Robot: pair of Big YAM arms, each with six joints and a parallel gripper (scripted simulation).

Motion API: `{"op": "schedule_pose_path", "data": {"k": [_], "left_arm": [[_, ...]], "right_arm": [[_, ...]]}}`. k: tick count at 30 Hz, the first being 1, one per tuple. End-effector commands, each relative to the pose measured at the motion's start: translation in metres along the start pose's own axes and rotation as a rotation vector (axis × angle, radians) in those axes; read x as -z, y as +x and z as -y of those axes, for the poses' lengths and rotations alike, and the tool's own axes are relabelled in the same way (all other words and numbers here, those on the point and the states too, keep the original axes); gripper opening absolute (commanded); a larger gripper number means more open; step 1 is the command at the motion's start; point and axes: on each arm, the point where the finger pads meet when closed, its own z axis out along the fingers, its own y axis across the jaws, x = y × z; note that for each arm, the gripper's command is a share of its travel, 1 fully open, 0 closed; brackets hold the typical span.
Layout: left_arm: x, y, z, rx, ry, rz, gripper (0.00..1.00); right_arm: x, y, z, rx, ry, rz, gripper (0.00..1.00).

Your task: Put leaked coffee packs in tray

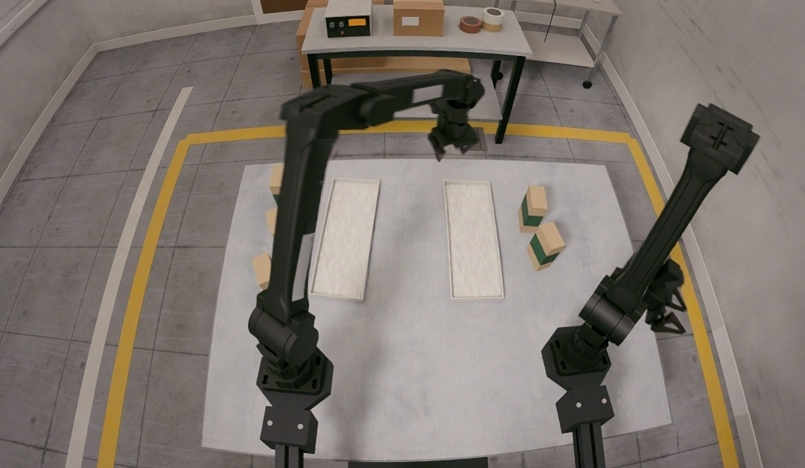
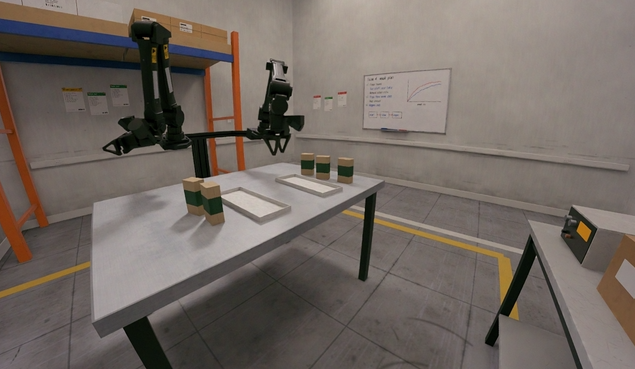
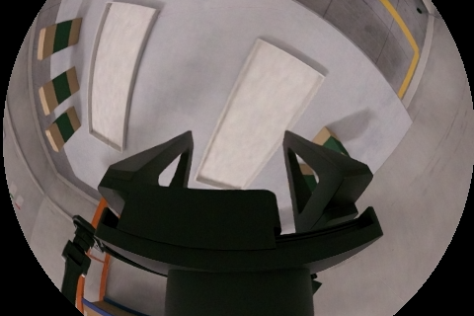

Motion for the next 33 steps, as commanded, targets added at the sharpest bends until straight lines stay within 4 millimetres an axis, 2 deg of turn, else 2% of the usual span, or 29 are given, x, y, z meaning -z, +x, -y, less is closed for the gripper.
{"op": "schedule_pose_path", "data": {"k": [1,2,4,7,19,21,33], "left_arm": [[0.013,-0.015,-0.023,0.009,0.04,0.028,0.76],[0.013,-0.013,-0.031,0.009,0.04,0.028,0.76],[0.013,-0.013,-0.031,0.009,0.04,0.028,0.76],[0.011,-0.009,-0.056,0.009,0.038,0.028,0.76],[0.004,0.006,-0.155,0.007,0.033,0.029,0.76],[0.004,0.006,-0.155,0.007,0.033,0.029,0.76],[-0.003,0.022,-0.255,0.005,0.028,0.03,0.76]], "right_arm": [[0.026,0.0,-0.01,0.091,-0.084,-0.022,0.76],[0.034,0.001,-0.013,0.117,-0.112,-0.028,0.76],[0.034,0.001,-0.013,0.117,-0.112,-0.028,0.76],[0.057,0.005,-0.029,0.186,-0.204,-0.049,0.76],[0.153,0.021,-0.068,0.508,-0.546,-0.13,0.76],[0.153,0.021,-0.068,0.508,-0.546,-0.13,0.76],[0.248,0.04,-0.103,0.869,-0.887,-0.197,0.76]]}}
